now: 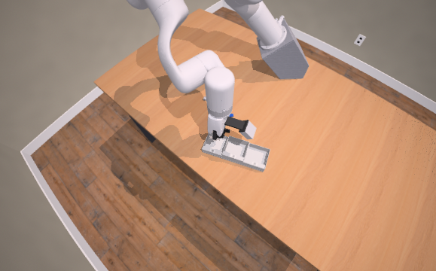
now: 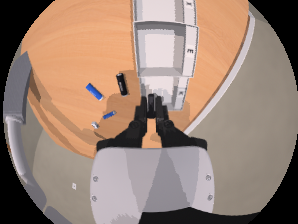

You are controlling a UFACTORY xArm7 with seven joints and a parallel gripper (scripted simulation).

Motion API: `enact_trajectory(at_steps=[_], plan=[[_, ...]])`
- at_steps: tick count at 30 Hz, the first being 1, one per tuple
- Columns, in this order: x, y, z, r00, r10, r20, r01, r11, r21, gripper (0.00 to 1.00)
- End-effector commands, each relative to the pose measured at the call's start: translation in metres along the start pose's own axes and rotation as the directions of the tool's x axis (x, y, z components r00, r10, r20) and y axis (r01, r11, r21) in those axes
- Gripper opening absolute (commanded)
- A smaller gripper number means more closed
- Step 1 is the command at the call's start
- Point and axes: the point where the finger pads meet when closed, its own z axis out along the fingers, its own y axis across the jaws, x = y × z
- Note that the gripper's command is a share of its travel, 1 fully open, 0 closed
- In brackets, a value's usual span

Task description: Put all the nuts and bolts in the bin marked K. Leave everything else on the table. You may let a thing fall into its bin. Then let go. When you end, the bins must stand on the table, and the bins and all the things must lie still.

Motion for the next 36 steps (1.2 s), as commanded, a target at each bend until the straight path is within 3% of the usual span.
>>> enact_trajectory(at_steps=[1, 16, 36], plan=[[-0.014, 0.021, 0.0, 1.0, -0.013, -0.008, 0.013, 1.0, 0.009, 0.0], [-0.013, 0.019, 0.0, 1.0, -0.013, -0.008, 0.013, 1.0, 0.009, 0.0], [-0.012, 0.018, 0.034, 1.0, -0.013, -0.008, 0.013, 1.0, 0.009, 0.0]])
